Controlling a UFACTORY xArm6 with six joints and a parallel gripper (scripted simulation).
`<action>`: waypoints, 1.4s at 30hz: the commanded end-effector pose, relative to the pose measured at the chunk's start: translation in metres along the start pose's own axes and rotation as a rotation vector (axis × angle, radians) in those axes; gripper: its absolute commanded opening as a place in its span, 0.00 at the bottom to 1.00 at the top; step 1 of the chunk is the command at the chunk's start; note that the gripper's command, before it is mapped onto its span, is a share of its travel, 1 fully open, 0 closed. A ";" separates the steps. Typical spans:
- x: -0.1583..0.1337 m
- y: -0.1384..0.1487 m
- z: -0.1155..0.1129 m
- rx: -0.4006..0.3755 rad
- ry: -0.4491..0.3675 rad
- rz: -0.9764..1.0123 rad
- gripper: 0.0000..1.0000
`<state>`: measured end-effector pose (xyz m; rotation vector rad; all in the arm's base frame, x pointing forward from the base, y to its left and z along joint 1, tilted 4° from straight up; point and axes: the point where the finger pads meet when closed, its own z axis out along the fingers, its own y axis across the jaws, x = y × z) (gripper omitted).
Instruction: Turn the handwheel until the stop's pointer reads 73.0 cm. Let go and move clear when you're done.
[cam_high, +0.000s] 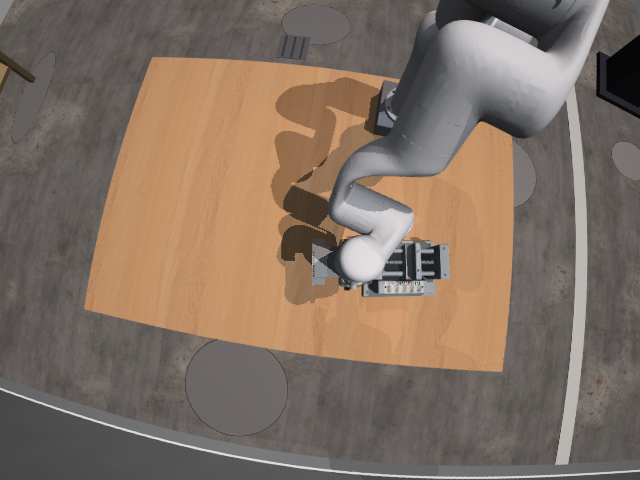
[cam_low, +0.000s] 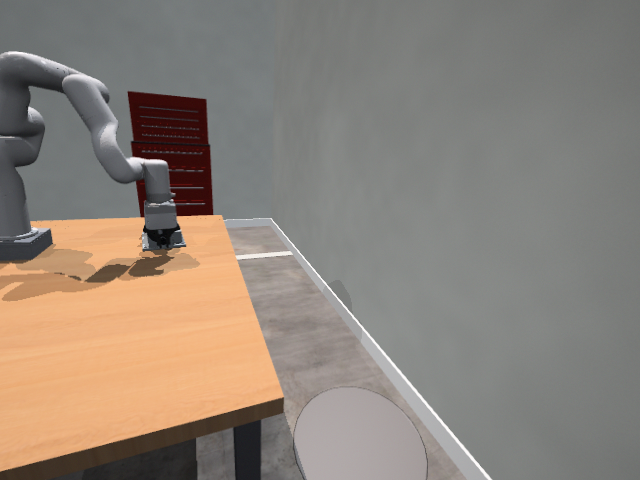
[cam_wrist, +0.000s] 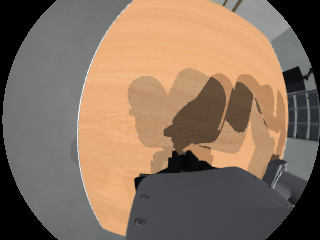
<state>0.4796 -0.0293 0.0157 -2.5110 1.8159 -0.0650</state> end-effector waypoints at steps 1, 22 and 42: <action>0.000 0.003 0.000 0.007 0.002 -0.001 0.06; 0.000 0.028 -0.008 0.007 0.002 -0.001 0.06; 0.000 0.034 -0.033 0.007 0.002 -0.001 0.06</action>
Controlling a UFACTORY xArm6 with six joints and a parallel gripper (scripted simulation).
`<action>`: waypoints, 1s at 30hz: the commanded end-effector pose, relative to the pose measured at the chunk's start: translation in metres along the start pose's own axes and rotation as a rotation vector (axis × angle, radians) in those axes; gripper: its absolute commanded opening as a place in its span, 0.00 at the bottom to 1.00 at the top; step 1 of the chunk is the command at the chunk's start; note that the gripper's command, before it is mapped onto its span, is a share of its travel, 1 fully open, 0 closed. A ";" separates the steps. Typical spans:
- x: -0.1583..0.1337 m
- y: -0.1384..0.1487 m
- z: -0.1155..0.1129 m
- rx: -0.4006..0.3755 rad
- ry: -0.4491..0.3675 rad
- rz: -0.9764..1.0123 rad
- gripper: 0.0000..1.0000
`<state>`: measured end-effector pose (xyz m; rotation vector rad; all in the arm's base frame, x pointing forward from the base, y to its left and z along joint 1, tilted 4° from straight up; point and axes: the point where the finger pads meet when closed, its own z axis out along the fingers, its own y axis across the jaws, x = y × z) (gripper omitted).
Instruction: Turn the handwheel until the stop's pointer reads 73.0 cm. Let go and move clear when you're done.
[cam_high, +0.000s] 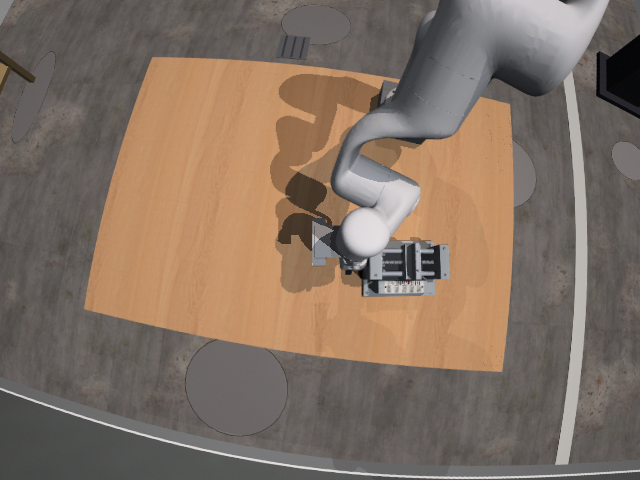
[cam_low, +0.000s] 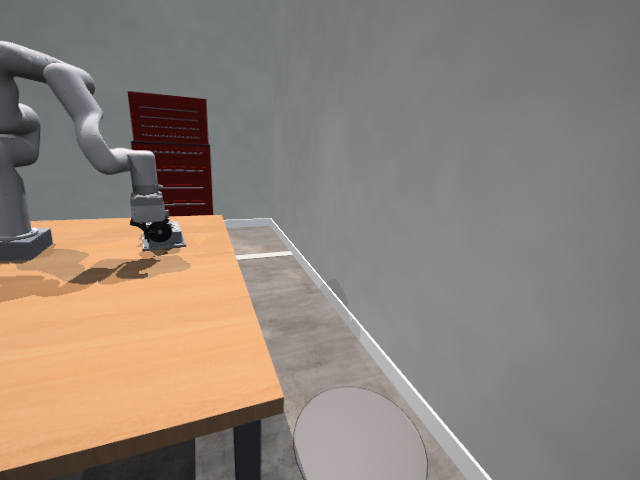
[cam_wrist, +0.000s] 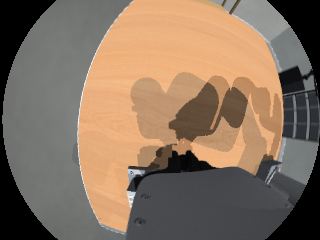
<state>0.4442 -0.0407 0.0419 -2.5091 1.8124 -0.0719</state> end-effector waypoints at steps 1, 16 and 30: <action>0.000 -0.001 -0.006 0.002 0.001 0.000 0.06; 0.000 -0.010 -0.020 0.002 0.001 0.000 0.06; 0.000 -0.020 -0.025 0.002 0.001 0.000 0.06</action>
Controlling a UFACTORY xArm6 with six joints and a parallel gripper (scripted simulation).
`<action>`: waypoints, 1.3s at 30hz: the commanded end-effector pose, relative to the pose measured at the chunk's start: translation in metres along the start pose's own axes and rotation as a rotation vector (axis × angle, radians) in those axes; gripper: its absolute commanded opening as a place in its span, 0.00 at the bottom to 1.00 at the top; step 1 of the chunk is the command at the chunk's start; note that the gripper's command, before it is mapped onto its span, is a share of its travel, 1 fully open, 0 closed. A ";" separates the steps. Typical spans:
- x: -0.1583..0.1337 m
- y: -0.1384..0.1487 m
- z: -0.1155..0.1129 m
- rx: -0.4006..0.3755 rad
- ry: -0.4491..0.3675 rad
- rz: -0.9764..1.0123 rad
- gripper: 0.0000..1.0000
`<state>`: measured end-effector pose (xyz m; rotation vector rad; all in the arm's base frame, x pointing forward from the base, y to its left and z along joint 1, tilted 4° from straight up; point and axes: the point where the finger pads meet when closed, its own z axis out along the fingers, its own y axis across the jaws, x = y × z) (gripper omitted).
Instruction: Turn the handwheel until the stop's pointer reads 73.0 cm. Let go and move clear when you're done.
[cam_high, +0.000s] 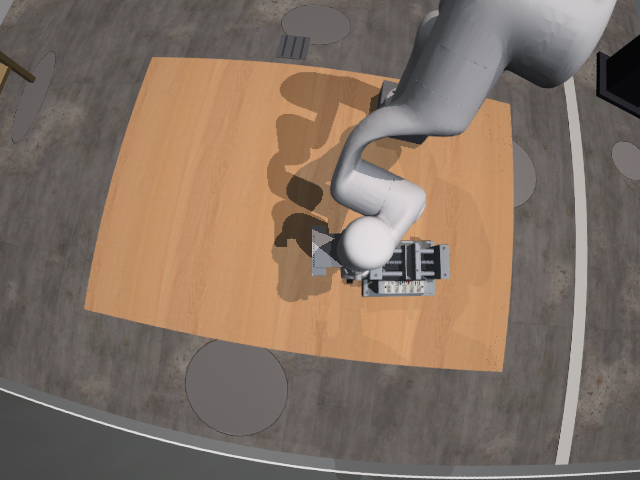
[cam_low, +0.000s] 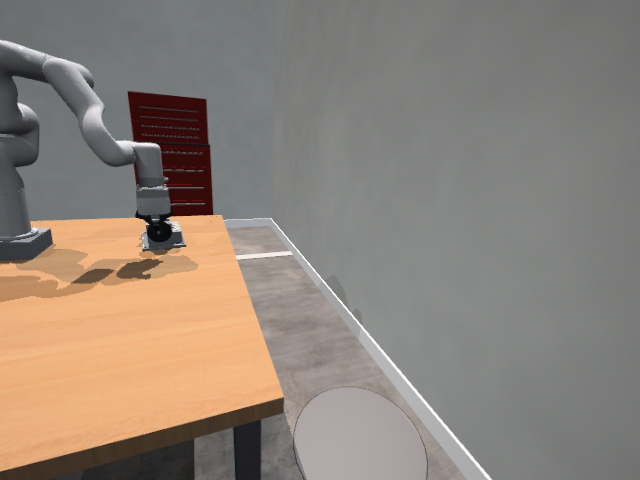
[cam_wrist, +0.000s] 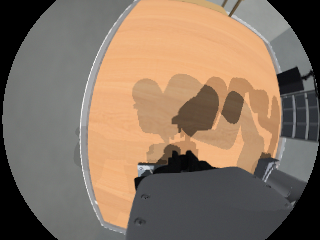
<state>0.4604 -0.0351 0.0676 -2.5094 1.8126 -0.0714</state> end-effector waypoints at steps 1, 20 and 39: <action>0.000 -0.002 -0.001 0.002 0.001 0.000 0.06; 0.000 -0.012 -0.002 0.002 0.001 0.000 0.06; 0.000 -0.017 -0.001 0.002 0.001 0.000 0.06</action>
